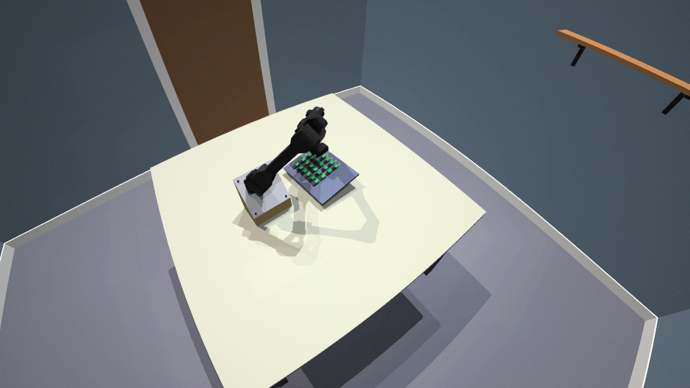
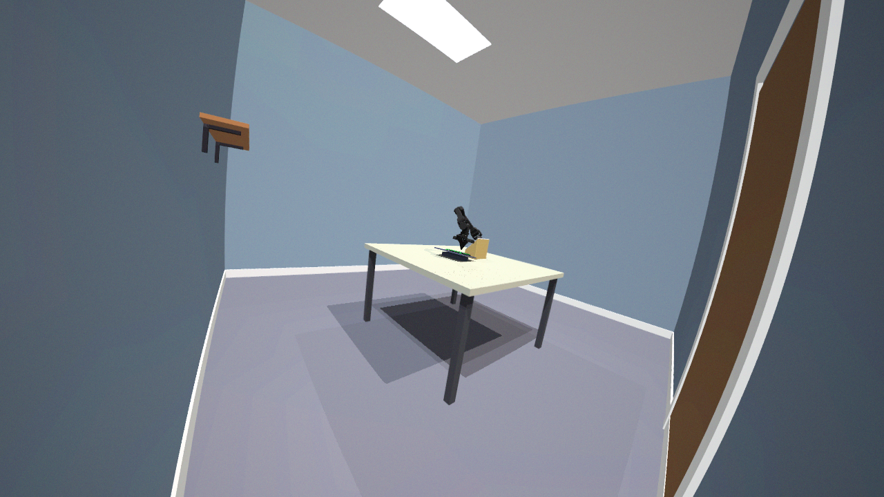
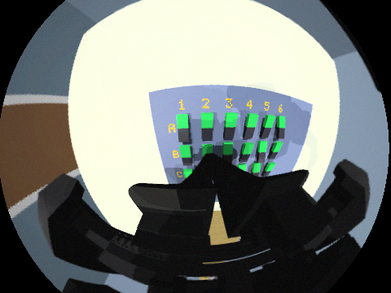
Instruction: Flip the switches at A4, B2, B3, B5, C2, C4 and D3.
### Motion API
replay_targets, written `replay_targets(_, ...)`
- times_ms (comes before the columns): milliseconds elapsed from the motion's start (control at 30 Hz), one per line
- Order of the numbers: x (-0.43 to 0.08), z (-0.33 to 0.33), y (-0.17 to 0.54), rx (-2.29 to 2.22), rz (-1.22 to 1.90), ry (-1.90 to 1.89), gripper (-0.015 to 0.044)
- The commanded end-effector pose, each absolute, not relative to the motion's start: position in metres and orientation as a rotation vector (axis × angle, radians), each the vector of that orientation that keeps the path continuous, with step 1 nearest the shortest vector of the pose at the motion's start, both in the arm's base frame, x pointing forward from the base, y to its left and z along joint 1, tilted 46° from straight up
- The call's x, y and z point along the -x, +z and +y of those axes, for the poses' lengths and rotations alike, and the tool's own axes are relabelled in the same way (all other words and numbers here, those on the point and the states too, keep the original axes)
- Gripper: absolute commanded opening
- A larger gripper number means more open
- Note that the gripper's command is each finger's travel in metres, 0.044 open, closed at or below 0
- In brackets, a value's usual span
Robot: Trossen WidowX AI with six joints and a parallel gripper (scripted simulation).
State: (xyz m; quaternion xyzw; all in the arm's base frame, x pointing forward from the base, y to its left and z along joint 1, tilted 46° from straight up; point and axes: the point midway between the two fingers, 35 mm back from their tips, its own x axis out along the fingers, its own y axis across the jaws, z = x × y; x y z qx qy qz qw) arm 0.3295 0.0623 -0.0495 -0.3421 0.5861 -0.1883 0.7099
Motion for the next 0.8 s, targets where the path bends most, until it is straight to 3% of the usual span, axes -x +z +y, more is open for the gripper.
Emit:
replay_targets(0, -0.3287, 0.0574, -0.0534, 0.767, 1.307, -0.421, 0.0)
replay_targets(767, -0.332, 0.0489, -0.0621, 0.767, 1.307, -0.421, 0.0)
